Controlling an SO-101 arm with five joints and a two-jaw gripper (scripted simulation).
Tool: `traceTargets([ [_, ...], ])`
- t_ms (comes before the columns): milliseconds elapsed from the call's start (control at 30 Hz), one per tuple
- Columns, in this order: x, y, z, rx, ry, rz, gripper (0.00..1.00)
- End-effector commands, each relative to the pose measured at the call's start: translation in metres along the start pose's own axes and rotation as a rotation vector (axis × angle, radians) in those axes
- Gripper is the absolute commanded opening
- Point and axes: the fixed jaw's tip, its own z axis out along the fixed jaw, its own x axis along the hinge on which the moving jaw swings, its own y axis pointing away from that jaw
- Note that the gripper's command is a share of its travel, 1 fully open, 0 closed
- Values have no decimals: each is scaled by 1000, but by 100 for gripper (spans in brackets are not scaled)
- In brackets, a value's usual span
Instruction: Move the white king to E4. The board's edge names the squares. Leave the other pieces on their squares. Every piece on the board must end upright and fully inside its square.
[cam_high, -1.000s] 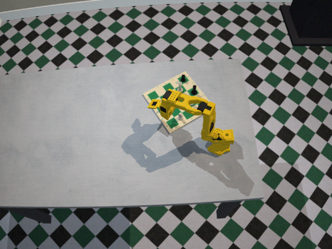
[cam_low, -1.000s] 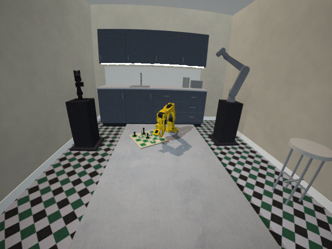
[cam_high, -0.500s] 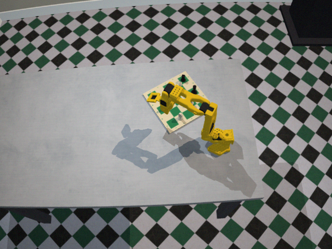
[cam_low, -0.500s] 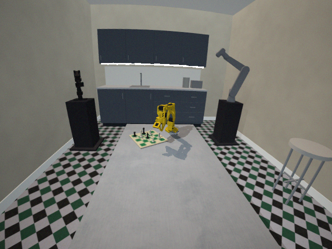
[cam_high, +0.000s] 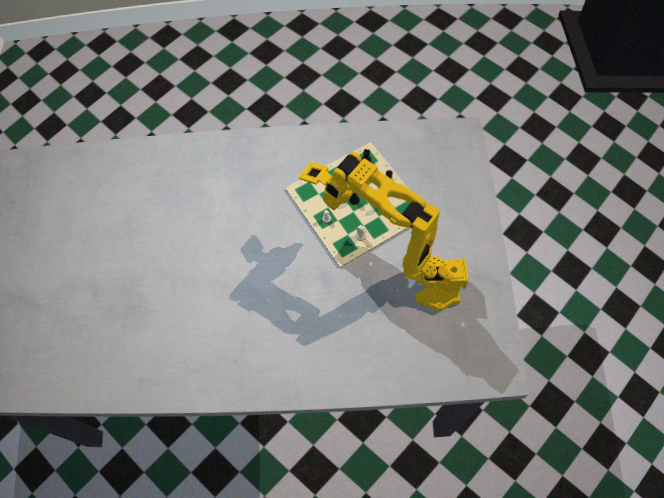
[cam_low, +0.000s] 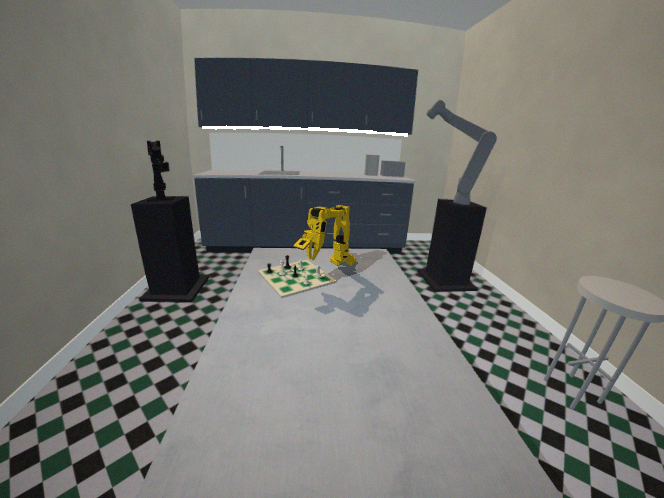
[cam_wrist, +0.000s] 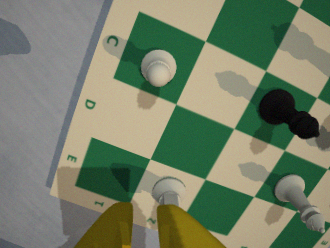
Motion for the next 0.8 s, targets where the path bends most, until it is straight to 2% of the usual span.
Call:
traceTargets([
  [0, -12, -21, 1, 21, -87, 104, 5],
  [167, -29, -83, -4, 104, -279, 336, 10],
  [300, -31, -112, -8, 151, -359, 430, 12],
  [633, -31, -115, -9, 158, -369, 441, 12],
  [767, -29, -116, -4, 159, -369, 444, 12],
])
